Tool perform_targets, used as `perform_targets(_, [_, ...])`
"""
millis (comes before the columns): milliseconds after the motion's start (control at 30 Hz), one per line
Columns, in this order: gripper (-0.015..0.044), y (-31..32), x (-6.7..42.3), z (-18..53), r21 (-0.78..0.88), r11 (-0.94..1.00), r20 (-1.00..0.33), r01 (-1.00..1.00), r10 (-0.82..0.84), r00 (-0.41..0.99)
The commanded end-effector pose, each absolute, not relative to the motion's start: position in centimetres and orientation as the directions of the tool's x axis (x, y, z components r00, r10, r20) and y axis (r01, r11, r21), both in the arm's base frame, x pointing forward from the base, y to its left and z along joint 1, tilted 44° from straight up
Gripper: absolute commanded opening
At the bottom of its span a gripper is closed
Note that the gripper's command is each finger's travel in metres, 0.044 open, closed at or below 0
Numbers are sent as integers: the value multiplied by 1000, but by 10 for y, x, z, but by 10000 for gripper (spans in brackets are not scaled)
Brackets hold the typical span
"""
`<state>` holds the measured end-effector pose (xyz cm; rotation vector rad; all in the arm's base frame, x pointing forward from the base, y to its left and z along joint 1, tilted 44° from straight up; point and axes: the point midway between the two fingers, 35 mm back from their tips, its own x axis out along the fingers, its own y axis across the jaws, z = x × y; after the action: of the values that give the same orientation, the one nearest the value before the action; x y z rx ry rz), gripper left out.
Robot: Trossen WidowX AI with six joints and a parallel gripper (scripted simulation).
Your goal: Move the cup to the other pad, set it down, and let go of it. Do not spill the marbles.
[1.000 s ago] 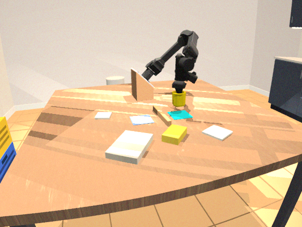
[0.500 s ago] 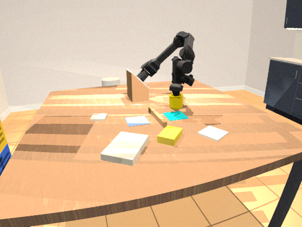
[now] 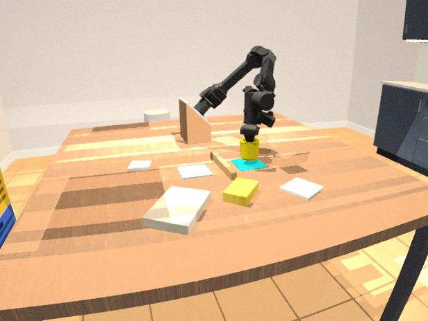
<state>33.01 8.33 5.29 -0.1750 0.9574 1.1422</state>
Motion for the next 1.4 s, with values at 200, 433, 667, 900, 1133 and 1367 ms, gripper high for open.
perform_targets(200, [0,95,328,40,351,447,-715,-823,696,72])
perform_targets(433, [0,94,330,43,339,446,-718,-828,692,79])
perform_targets(667, [0,94,330,43,339,446,-718,-828,692,79])
perform_targets(900, [105,94,330,43,339,446,-718,-828,692,79])
perform_targets(1133, [147,94,330,43,339,446,-718,-828,692,79])
perform_targets(1367, [147,88,330,48,341,447,-718,-827,691,78])
